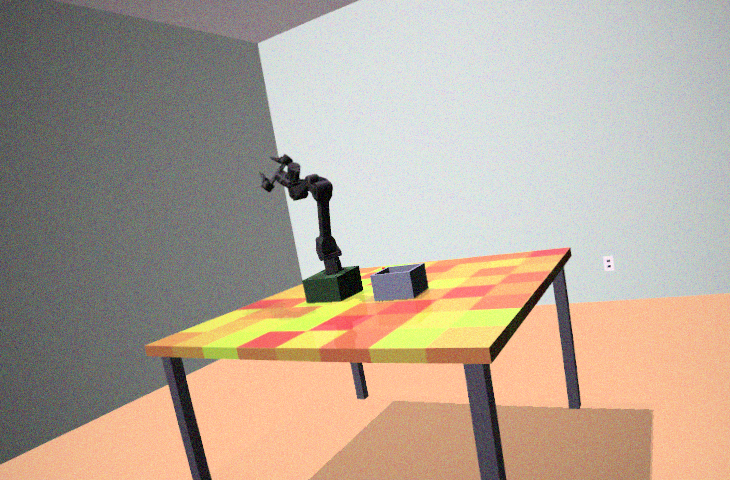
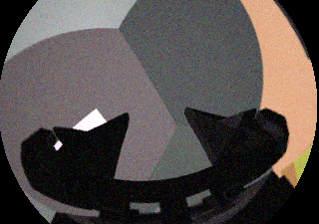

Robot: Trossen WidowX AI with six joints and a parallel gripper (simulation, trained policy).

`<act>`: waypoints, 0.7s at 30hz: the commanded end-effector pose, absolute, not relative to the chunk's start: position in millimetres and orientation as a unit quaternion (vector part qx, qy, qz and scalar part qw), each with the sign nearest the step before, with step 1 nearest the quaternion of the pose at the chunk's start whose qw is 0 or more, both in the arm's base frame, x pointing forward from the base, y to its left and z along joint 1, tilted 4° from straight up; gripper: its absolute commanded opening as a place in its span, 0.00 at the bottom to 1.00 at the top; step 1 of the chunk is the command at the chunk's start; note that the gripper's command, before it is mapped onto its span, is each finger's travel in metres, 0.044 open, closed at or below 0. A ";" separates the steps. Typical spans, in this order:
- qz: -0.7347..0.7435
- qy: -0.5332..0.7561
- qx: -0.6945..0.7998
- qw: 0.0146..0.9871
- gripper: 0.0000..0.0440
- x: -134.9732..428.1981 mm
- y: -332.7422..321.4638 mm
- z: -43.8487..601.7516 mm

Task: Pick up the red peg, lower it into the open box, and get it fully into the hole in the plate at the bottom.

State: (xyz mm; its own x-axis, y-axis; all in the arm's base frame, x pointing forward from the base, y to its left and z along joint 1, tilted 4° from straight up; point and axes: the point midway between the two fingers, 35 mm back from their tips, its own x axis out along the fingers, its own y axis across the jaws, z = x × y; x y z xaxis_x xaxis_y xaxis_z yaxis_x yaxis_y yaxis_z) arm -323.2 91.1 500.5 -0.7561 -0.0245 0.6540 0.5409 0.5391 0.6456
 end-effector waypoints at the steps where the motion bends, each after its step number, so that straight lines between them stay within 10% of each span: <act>1: -0.459 -0.819 -0.167 0.302 0.96 -324.0 97.5 498.3; 21: -0.535 -0.789 -0.302 -0.002 1.00 -308.5 262.4 403.5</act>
State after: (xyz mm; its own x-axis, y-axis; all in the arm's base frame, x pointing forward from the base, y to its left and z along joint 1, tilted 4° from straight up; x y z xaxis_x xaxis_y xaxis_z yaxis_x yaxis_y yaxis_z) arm -315.1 236.0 426.1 -0.8278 0.4020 0.3912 0.5146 0.2666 0.8149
